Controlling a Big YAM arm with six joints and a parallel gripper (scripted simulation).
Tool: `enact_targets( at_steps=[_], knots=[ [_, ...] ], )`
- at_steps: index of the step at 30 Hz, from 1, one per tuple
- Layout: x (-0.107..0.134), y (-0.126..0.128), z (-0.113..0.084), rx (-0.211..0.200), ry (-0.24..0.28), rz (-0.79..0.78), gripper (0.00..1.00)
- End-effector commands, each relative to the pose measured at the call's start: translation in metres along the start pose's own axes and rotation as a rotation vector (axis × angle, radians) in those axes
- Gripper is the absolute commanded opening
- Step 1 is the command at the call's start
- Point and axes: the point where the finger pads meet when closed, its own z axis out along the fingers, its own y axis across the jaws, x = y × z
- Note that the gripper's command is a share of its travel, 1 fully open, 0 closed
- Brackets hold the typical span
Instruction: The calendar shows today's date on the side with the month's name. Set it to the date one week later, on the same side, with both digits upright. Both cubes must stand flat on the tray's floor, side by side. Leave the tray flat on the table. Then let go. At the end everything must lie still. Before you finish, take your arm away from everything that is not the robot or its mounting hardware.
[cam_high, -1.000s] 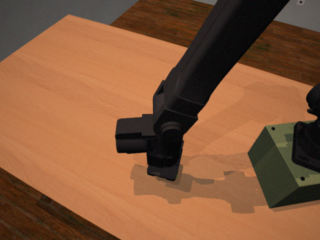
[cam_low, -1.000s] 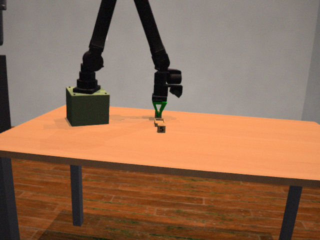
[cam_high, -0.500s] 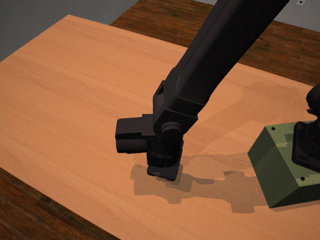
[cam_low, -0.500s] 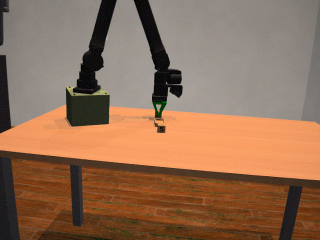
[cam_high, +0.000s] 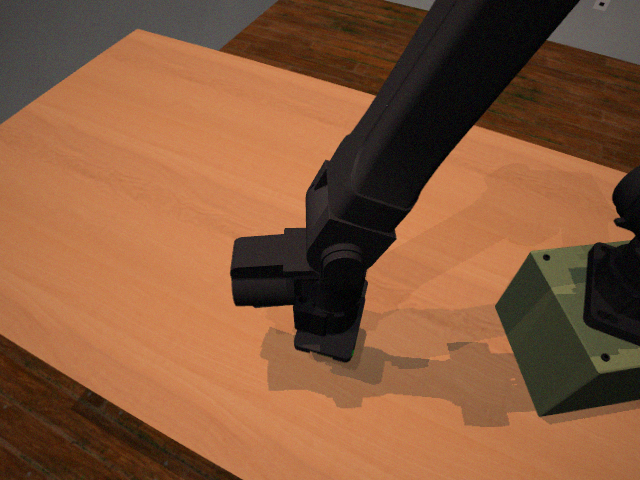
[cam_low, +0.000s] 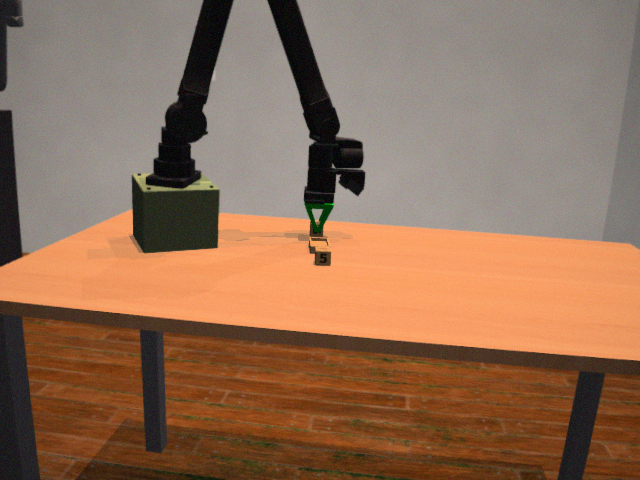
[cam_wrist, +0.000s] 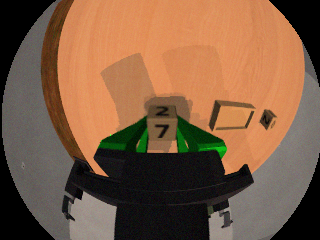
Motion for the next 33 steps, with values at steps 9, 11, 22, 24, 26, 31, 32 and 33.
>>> enact_targets(
  at_steps=[9, 11, 22, 24, 26, 31, 32, 33],
  knots=[
    [-0.015, 0.003, 0.001, -0.006, -0.029, -0.010, 0.27],
    [-0.015, 0.003, 0.001, -0.006, -0.029, -0.010, 0.27],
    [-0.019, 0.004, -0.001, -0.008, -0.036, -0.011, 0.27],
    [-0.019, 0.004, -0.001, -0.008, -0.036, -0.010, 0.27],
    [-0.019, 0.004, -0.001, -0.008, -0.036, -0.010, 0.27],
    [-0.019, 0.004, -0.001, -0.008, -0.036, -0.010, 0.27],
    [-0.019, 0.004, -0.001, -0.008, -0.036, -0.010, 0.27],
    [-0.019, 0.004, -0.001, -0.008, -0.036, -0.010, 0.27]
  ],
)
